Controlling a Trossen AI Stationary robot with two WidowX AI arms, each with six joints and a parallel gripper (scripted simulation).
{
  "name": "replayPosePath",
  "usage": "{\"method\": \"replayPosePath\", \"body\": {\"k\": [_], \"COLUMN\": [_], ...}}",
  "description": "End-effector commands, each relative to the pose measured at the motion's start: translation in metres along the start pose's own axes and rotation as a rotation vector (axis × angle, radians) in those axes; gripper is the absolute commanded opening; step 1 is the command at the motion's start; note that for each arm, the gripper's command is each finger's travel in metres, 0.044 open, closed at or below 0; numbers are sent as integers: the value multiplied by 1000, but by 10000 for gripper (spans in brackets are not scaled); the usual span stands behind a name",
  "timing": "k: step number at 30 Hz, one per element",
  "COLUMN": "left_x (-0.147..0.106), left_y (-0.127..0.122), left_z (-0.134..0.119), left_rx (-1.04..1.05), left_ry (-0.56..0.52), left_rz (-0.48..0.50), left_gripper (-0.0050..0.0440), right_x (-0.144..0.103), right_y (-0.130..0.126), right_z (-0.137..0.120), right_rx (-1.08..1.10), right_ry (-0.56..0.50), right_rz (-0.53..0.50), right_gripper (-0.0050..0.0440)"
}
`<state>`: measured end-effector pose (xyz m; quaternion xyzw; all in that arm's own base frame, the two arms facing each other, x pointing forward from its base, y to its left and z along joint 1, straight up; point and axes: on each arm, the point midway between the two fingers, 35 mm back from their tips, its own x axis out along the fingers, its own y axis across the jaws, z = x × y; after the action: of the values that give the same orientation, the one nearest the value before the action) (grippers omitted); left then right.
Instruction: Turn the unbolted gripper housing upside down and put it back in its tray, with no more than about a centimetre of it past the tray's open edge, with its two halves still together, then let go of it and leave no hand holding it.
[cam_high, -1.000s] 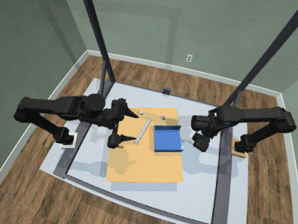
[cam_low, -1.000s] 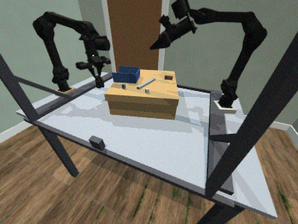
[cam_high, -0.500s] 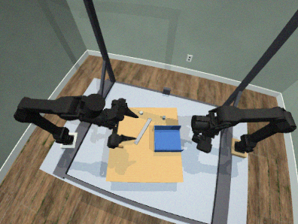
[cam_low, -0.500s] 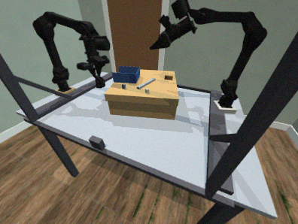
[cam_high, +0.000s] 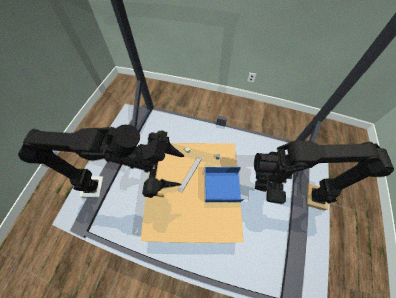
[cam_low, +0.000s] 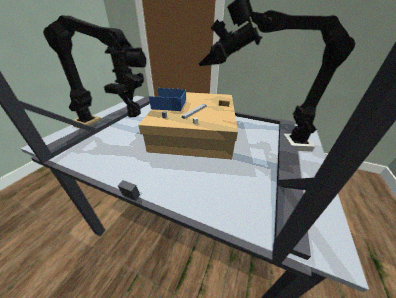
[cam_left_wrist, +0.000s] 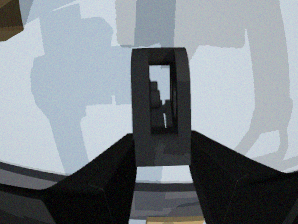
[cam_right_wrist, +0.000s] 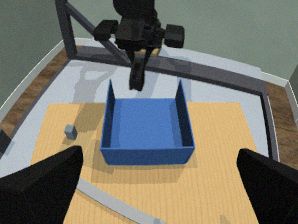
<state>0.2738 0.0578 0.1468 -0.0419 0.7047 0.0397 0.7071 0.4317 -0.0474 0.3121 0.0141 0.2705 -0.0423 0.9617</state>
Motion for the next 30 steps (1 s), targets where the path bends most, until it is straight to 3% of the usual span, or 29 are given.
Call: {"method": "replayPosePath", "body": {"k": [1, 30], "left_x": [-6, -6], "left_y": [0, 0], "left_z": [1, 1], "left_rx": [-87, -521], "left_ry": [-19, -20], "left_rz": [5, 0], "left_gripper": [114, 114], "right_x": [-10, -10], "right_y": [0, 0], "right_z": [10, 10], "right_rx": [-5, -5], "right_ry": [-31, -31], "right_rz": [-2, -2], "right_gripper": [437, 437]}}
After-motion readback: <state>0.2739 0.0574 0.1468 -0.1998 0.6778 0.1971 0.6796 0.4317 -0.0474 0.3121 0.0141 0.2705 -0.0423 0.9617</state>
